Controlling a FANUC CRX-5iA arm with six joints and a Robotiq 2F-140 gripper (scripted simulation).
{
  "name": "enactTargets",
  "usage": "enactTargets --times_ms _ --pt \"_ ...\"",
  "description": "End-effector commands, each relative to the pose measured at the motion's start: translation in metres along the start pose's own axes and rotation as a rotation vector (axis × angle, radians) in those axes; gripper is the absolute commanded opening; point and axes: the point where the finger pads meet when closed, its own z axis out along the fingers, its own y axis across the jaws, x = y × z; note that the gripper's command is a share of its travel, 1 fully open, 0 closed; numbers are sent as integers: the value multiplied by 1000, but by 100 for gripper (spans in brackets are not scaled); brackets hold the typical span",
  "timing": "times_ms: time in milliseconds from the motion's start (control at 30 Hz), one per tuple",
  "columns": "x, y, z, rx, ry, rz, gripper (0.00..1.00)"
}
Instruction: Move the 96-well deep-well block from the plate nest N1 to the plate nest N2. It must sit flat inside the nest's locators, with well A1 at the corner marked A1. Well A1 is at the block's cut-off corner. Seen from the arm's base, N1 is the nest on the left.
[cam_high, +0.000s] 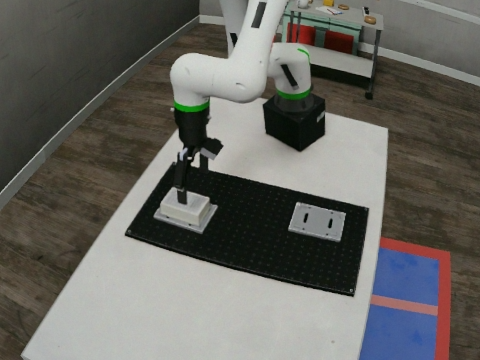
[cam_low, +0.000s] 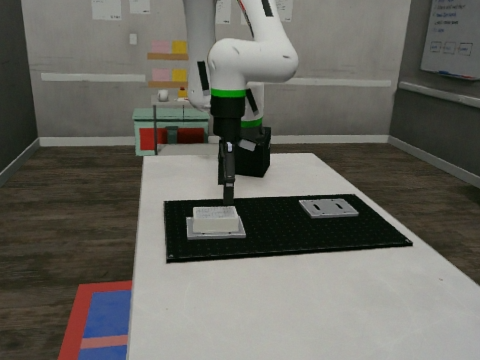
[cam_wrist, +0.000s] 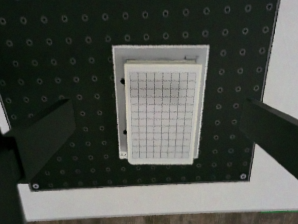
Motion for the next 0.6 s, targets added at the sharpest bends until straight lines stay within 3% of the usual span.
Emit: enactTargets --times_ms 0,567 --pt "7 -2 -1 -2 -1 0 100" --pt "55 -16 -1 -2 -1 0 100"
